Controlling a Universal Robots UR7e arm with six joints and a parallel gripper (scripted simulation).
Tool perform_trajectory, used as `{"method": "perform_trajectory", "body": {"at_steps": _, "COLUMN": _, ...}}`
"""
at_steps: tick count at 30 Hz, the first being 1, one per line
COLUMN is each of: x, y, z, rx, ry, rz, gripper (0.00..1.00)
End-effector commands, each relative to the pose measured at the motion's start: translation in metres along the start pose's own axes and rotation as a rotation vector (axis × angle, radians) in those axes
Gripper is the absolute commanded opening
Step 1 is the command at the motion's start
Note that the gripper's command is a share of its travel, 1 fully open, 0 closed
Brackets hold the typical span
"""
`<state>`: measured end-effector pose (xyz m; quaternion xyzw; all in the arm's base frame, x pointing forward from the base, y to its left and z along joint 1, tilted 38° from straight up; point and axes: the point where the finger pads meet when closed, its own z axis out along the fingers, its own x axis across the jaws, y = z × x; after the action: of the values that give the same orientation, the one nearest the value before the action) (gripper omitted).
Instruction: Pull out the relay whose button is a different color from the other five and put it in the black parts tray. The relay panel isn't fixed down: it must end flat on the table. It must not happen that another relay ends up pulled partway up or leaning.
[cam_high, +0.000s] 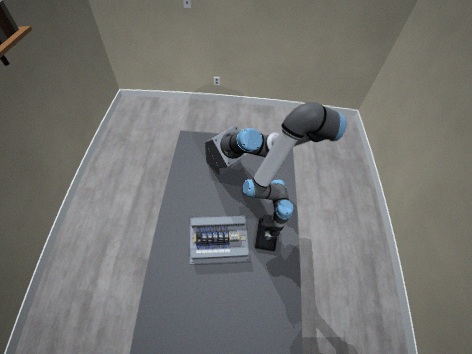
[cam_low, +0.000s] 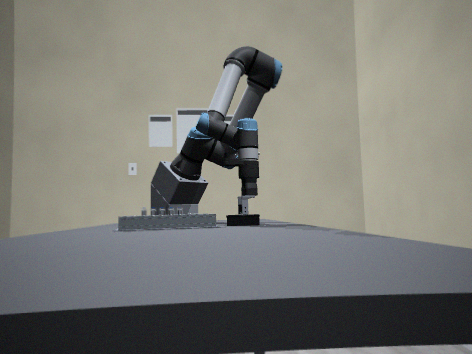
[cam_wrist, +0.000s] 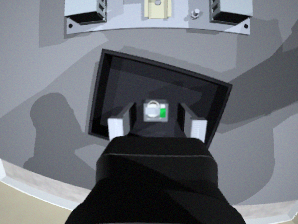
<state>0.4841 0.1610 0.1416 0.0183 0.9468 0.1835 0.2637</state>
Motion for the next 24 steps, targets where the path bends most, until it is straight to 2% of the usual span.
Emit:
{"method": "perform_trajectory", "body": {"at_steps": 1, "x": -0.0004, "y": 0.0001, "z": -0.0032, "rx": 0.000, "ry": -0.001, "rz": 0.000, "gripper": 0.98}}
{"method": "perform_trajectory", "body": {"at_steps": 24, "x": -0.0004, "y": 0.0001, "z": -0.0116, "rx": 0.000, "ry": -0.001, "rz": 0.000, "gripper": 0.98}}
